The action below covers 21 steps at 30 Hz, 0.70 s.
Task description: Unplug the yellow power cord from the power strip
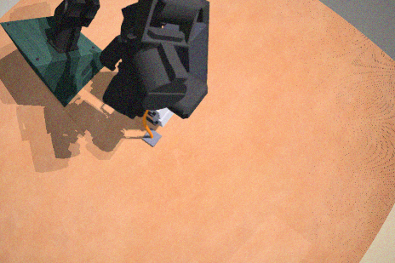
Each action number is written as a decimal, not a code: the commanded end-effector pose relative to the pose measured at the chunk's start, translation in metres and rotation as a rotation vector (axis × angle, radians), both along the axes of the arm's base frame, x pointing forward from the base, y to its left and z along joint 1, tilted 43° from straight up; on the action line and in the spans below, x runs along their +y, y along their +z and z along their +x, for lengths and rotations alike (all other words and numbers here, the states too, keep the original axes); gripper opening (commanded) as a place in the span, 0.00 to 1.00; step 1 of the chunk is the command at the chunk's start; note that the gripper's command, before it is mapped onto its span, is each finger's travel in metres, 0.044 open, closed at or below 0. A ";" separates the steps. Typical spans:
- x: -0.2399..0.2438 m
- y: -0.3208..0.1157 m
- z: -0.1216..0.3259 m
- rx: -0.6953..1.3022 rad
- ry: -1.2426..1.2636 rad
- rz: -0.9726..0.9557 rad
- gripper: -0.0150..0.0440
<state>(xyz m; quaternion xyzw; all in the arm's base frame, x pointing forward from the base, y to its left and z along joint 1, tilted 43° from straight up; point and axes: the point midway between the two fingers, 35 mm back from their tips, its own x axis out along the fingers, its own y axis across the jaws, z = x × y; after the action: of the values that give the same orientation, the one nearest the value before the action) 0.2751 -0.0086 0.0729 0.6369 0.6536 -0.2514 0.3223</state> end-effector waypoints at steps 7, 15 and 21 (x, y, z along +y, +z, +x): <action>0.005 -0.004 0.000 -0.001 0.002 0.000 0.44; 0.005 -0.004 0.000 -0.001 0.002 0.000 0.28; 0.003 -0.006 0.001 -0.001 0.001 0.000 0.25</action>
<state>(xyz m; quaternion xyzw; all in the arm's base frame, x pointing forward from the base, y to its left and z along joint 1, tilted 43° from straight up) 0.2754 -0.0032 0.0686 0.6363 0.6544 -0.2501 0.3231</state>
